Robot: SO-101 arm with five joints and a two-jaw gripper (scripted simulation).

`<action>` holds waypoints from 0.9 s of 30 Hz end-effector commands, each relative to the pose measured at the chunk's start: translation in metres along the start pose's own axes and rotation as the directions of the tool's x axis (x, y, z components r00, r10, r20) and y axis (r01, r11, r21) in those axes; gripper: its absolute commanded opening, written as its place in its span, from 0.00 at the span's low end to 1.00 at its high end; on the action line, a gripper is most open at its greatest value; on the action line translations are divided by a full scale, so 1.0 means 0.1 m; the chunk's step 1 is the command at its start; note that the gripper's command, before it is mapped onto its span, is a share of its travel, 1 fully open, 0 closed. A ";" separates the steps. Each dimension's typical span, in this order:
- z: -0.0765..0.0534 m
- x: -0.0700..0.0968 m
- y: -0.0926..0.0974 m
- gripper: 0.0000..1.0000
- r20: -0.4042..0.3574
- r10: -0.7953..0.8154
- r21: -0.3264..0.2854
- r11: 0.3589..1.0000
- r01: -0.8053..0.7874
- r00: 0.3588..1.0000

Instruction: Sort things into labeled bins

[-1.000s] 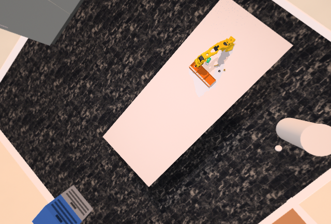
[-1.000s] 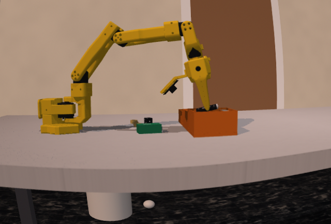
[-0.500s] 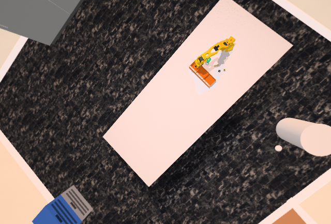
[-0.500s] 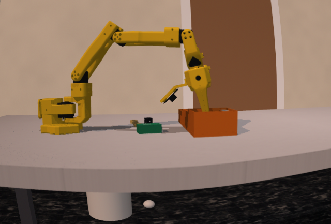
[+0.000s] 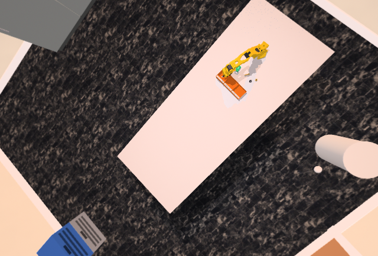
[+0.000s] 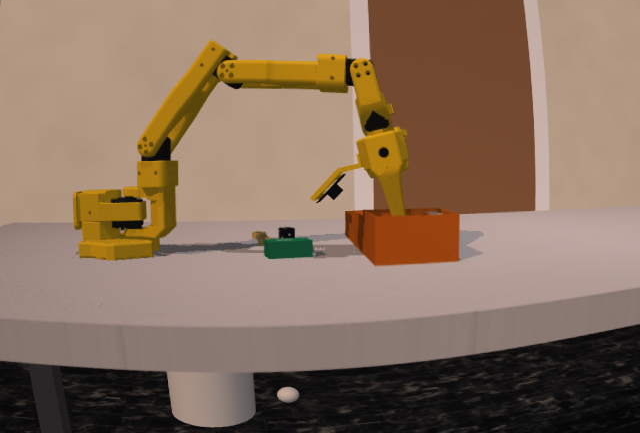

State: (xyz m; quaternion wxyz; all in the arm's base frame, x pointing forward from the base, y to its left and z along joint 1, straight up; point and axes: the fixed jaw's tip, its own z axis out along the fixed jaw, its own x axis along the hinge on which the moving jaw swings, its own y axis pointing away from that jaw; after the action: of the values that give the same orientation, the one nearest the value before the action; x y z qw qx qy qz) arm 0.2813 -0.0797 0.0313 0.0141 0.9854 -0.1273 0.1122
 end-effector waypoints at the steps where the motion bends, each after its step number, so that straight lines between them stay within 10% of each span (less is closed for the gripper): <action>1: -0.16 0.11 0.02 0.00 -0.079 0.001 0.000 1.000 -0.001 0.997; 27: -0.21 0.13 0.02 0.00 -0.108 0.001 0.000 1.000 -0.001 0.994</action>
State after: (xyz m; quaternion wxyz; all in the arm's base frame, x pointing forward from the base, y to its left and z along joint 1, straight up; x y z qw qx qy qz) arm 0.2820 -0.0799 0.0363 0.0158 0.9836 -0.1271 0.1266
